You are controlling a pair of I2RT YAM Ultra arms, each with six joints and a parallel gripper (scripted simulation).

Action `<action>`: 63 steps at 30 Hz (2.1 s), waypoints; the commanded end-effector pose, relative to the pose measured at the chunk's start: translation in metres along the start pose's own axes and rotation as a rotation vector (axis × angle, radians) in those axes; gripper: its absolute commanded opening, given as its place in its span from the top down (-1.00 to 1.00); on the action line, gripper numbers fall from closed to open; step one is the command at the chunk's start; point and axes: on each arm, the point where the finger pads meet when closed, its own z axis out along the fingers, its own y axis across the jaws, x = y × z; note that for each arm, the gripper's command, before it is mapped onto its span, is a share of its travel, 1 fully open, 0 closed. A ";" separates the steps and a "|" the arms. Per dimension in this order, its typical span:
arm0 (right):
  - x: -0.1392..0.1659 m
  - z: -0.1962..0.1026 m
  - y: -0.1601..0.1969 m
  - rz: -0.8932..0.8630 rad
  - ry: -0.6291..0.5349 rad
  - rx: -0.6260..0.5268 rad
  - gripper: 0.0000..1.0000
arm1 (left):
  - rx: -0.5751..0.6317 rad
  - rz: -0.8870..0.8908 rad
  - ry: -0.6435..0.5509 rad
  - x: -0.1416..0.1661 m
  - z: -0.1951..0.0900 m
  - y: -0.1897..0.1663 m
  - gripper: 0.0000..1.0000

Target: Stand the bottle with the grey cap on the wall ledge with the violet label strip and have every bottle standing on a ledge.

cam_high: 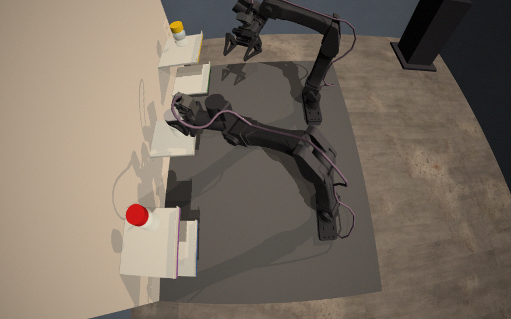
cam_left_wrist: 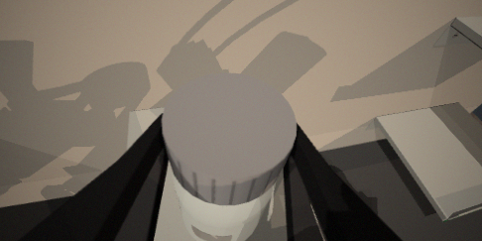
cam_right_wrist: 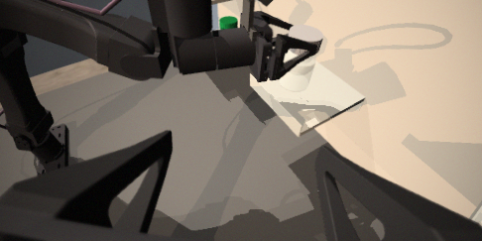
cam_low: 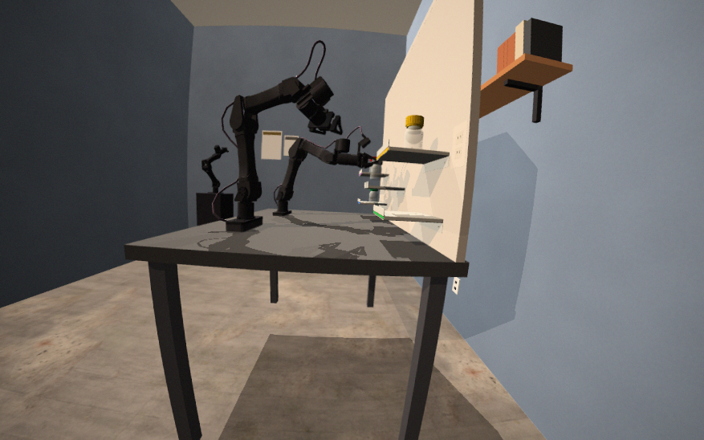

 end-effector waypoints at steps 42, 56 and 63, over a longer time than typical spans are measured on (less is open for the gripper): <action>-0.011 -0.004 0.005 -0.021 -0.020 -0.010 -0.77 | 0.088 0.005 -0.083 -0.122 -0.153 0.299 0.00; -0.011 -0.004 0.005 -0.021 -0.020 -0.010 -0.77 | 0.016 0.005 -0.077 -0.115 -0.188 0.394 0.00; -0.011 -0.004 0.005 -0.021 -0.020 -0.010 -0.77 | -0.091 -0.006 -0.072 -0.115 -0.191 0.407 0.00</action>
